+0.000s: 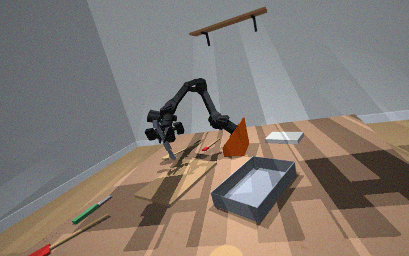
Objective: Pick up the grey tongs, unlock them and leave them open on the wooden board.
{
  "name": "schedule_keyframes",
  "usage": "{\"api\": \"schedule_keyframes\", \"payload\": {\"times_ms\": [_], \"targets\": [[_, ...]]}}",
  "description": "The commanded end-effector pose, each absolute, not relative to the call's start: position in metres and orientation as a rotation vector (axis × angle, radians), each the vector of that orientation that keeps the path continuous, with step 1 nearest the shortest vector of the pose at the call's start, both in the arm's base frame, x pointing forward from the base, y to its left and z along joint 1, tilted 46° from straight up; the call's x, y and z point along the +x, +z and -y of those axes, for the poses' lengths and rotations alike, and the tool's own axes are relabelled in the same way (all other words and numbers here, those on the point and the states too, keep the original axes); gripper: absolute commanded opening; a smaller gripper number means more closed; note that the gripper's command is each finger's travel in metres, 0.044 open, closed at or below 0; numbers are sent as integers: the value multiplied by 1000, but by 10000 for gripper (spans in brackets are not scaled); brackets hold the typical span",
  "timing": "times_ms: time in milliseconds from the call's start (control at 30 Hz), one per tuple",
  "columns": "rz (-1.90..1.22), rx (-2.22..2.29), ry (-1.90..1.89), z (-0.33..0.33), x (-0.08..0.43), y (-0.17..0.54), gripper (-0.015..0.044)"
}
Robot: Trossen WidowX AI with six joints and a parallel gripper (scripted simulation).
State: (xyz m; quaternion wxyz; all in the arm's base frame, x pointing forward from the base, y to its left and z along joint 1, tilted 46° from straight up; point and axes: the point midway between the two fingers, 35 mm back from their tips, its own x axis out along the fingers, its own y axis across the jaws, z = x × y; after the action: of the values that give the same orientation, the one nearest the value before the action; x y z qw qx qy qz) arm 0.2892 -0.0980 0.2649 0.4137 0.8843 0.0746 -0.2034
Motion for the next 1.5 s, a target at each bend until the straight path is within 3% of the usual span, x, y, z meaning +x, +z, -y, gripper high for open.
{"api": "schedule_keyframes", "payload": {"times_ms": [0,1100,1467], "targets": [[-206,2218,-488,95,288,264,-150],[-204,2219,-493,95,288,264,-150],[-133,2233,-767,115,301,240,-150]]}}
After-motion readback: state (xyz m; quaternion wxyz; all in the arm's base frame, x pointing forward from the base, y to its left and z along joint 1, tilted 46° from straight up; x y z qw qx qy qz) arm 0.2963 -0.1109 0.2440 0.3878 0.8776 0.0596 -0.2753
